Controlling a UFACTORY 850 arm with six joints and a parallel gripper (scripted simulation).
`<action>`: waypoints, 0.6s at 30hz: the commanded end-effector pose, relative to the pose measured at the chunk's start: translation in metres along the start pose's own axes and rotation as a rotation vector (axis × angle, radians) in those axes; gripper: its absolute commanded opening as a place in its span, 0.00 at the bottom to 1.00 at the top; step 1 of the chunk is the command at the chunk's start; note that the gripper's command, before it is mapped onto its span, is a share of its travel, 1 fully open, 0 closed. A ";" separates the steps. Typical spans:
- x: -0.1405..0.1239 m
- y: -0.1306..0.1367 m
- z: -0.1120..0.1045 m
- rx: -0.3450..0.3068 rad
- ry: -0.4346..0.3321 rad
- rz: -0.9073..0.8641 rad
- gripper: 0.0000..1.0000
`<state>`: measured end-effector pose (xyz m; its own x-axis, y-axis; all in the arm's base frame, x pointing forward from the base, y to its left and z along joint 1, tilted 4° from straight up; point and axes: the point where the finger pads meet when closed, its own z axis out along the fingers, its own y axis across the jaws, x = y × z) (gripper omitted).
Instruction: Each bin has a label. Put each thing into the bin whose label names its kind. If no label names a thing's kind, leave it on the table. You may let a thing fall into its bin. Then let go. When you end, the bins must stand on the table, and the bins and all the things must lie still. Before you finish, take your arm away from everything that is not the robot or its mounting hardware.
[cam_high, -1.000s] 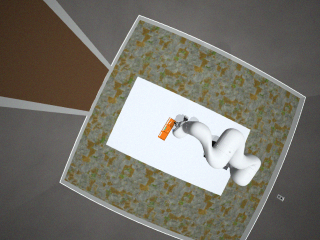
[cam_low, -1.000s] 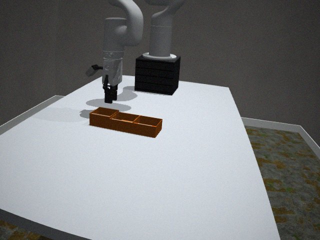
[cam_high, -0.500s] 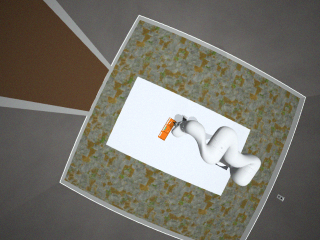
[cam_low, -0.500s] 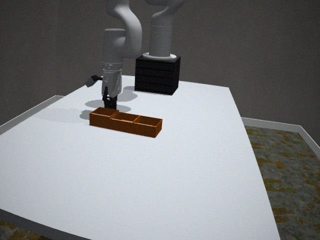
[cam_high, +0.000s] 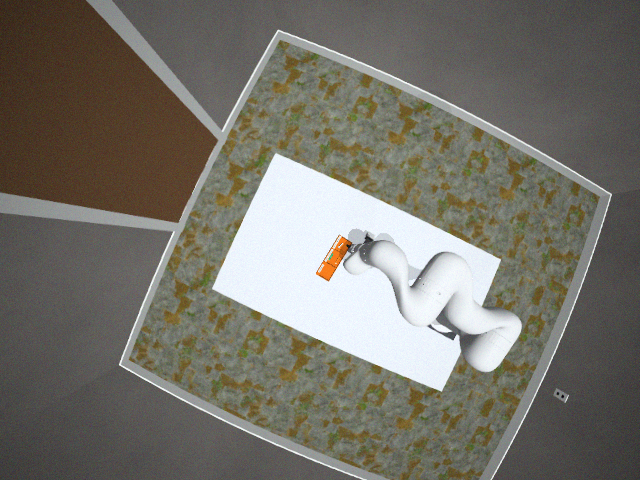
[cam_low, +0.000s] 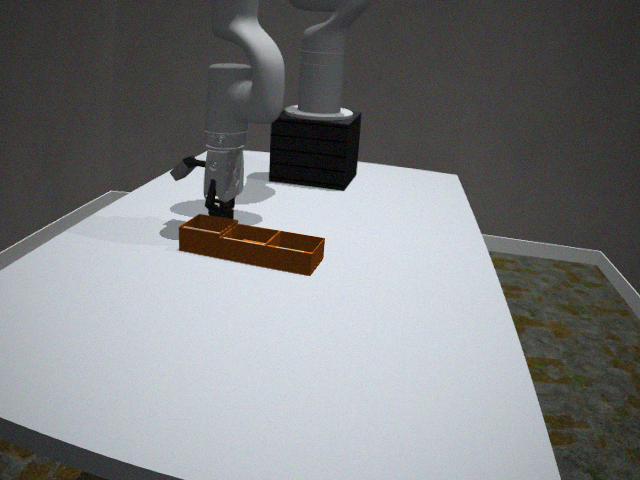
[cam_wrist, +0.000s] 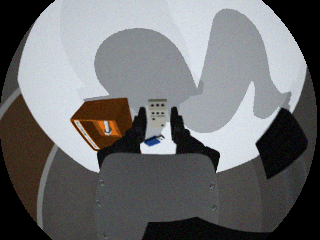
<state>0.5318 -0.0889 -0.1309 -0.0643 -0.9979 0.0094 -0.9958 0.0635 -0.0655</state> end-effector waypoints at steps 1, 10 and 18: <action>0.000 -0.001 0.000 0.006 -0.011 0.000 0.41; 0.000 -0.001 0.000 0.006 -0.011 0.000 0.00; 0.000 -0.001 0.000 0.006 -0.011 0.000 0.00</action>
<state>0.5323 -0.0889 -0.1312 -0.0643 -0.9979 0.0085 -0.9957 0.0636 -0.0669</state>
